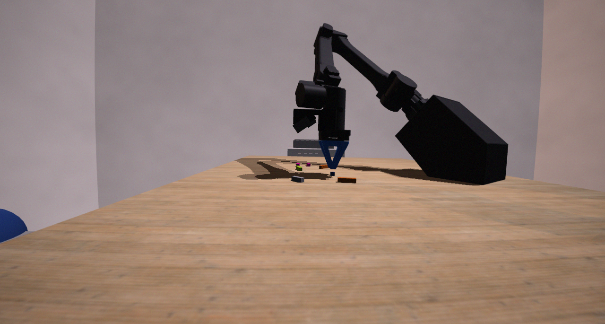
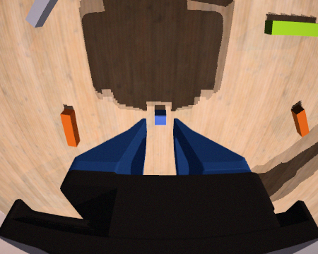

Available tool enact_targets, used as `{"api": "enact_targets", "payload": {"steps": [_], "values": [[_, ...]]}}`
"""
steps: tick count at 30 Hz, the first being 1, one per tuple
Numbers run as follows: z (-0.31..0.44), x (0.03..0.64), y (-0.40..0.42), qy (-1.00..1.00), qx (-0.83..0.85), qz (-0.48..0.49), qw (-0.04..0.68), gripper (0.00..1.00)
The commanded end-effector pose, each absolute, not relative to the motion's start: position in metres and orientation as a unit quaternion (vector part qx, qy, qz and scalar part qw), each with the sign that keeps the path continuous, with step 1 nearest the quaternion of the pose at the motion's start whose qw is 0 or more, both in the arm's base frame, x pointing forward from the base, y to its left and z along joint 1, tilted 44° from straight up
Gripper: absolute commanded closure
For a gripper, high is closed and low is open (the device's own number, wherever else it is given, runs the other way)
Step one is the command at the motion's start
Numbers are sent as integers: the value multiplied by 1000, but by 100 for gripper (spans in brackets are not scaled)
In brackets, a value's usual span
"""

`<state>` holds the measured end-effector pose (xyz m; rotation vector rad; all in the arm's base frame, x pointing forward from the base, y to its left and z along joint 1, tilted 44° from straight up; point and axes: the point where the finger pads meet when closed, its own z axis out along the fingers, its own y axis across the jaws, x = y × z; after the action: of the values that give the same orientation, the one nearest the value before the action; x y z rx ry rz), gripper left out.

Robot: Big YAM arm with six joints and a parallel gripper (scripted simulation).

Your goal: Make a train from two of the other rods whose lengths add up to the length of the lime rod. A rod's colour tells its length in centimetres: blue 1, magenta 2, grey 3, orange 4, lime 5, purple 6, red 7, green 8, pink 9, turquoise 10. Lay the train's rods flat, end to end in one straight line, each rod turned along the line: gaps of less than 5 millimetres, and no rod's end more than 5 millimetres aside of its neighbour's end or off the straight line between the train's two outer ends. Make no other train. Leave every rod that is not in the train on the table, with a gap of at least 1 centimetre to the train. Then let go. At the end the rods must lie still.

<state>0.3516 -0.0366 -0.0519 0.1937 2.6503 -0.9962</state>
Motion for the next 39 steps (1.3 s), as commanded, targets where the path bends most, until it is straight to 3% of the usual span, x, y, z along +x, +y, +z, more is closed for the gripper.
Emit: {"api": "enact_targets", "payload": {"steps": [1,39], "values": [[-53,351,-39,923,68,-347,150,77],[-51,348,-32,923,67,-342,162,77]]}}
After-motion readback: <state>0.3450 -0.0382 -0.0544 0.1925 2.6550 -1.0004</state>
